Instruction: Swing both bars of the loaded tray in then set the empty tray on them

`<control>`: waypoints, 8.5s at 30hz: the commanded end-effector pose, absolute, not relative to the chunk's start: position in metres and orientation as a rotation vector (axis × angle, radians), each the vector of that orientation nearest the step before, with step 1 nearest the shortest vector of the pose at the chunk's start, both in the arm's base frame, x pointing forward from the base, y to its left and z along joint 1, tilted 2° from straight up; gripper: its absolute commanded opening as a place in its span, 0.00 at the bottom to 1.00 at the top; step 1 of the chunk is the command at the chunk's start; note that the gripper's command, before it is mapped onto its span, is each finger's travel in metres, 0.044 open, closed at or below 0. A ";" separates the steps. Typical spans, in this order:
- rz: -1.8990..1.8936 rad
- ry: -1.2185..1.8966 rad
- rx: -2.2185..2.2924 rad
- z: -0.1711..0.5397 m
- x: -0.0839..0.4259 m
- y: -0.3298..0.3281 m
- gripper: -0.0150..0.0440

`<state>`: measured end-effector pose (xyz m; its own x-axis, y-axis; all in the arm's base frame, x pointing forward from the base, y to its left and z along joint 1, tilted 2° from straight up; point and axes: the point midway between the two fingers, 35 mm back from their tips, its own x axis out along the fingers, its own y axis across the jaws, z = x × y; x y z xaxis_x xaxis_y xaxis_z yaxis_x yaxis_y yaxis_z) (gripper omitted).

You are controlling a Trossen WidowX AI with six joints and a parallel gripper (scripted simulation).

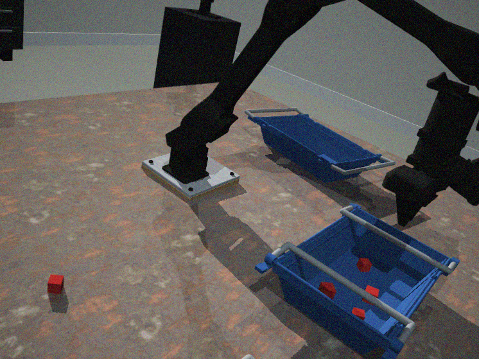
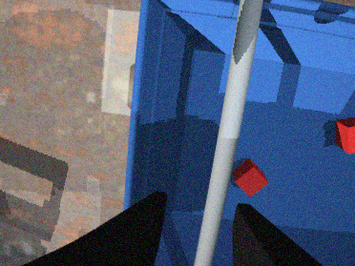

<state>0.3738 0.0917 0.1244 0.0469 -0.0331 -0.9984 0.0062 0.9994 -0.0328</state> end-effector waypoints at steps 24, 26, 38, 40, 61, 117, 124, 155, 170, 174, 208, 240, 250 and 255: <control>1.195 1.176 -1.247 0.145 0.216 0.252 1.00; 1.334 1.084 -1.386 0.141 0.193 0.262 1.00; 2.085 0.250 -2.130 0.112 0.055 0.276 1.00; 2.096 0.231 -2.140 0.112 0.053 0.276 1.00; 2.095 0.231 -2.140 0.065 0.054 0.279 1.00; 2.096 0.232 -2.140 0.027 0.054 0.274 0.47; 2.096 0.232 -2.140 0.027 0.054 0.274 0.39; 2.096 0.231 -2.140 0.107 0.053 0.276 0.25; 2.095 0.231 -2.140 0.109 0.053 0.277 0.25; 2.094 0.229 -2.139 0.117 0.054 0.283 0.25; 2.085 0.208 -2.132 0.203 0.061 0.330 0.25; 2.029 0.300 -2.080 0.204 0.095 0.321 0.25; 1.960 0.404 -2.015 0.206 0.132 0.306 0.25; 1.925 0.454 -1.983 0.206 0.150 0.297 0.25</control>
